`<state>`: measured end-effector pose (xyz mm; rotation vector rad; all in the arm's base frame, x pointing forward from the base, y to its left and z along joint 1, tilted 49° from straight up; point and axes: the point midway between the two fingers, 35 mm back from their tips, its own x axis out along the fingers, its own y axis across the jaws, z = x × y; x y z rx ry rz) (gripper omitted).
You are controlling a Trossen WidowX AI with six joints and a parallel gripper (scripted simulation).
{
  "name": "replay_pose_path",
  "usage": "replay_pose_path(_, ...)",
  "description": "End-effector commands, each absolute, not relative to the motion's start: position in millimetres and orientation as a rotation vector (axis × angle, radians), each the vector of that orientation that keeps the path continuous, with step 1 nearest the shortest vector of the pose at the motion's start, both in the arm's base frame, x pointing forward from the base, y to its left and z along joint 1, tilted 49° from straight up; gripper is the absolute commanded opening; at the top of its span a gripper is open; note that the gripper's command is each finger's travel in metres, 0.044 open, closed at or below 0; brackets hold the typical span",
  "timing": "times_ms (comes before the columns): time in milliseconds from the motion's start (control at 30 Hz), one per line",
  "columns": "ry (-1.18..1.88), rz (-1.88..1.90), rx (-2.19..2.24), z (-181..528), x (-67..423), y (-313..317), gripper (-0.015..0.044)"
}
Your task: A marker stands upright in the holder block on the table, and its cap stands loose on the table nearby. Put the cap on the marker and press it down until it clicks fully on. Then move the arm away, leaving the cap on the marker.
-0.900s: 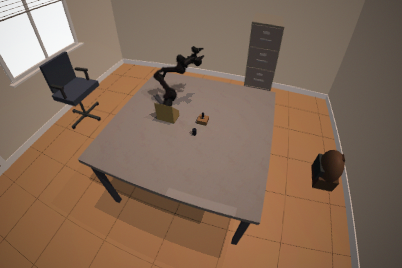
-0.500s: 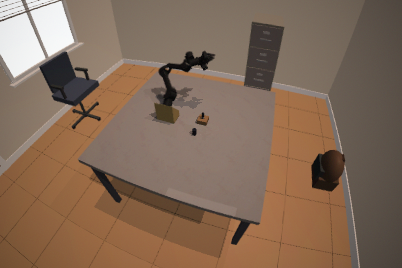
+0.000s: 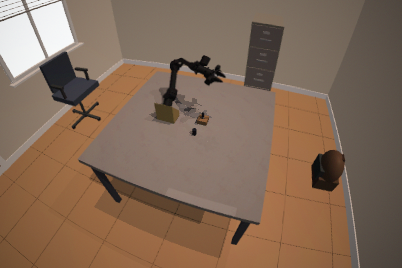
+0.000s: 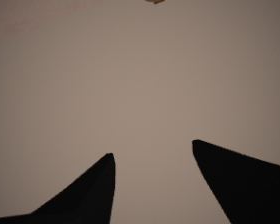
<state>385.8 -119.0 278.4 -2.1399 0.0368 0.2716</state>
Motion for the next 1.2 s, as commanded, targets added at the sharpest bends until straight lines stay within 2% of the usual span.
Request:
replay_pose_path(0, 0.223, 0.501, -1.774, 206, 397, -138, 0.0256)
replay_pose_path(300, 0.637, 0.798, -0.959, 72, 373, -149, 0.0256)
replay_pose_path(733, 1.241, 0.920, 0.273, -49, 279, -128, 0.0256)
replay_pose_path(1167, 1.261, 0.921, 0.319, -48, 285, -124, 0.0256)
